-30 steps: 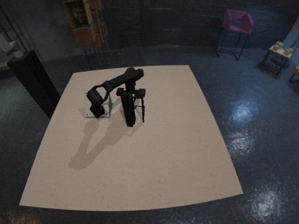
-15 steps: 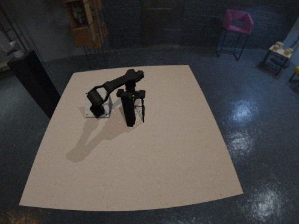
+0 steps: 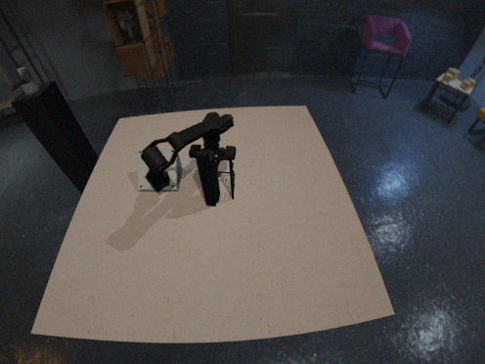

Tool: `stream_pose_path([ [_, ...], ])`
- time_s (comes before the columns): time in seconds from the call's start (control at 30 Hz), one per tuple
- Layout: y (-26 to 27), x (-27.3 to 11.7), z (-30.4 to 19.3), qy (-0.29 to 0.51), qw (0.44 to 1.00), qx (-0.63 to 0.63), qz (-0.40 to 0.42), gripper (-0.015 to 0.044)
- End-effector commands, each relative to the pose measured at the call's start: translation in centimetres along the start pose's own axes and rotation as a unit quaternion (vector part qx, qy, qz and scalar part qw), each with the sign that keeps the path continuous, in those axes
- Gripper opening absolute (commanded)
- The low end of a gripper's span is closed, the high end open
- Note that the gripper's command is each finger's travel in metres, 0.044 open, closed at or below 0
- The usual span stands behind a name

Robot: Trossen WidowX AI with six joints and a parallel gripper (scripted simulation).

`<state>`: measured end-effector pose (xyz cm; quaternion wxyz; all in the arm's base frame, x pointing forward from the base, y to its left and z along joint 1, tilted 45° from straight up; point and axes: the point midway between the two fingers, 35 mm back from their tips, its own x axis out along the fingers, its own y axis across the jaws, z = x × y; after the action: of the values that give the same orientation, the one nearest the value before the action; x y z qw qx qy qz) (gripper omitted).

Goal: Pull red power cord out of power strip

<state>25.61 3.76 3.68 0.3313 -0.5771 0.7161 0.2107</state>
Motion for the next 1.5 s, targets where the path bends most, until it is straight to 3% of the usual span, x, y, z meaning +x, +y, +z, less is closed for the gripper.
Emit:
stream_pose_path([
  [0.0,-0.1,-0.1,0.6,-0.003,1.0,0.001,-0.001,0.0],
  [1.1,-0.2,-0.8,5.9,-0.003,1.0,-0.001,0.0,0.0],
  [1.3,-0.2,0.1,4.3,0.007,1.0,0.003,0.01,0.0157],
  [1.47,-0.2,0.1,4.3,0.007,1.0,0.003,0.01,0.016],
])
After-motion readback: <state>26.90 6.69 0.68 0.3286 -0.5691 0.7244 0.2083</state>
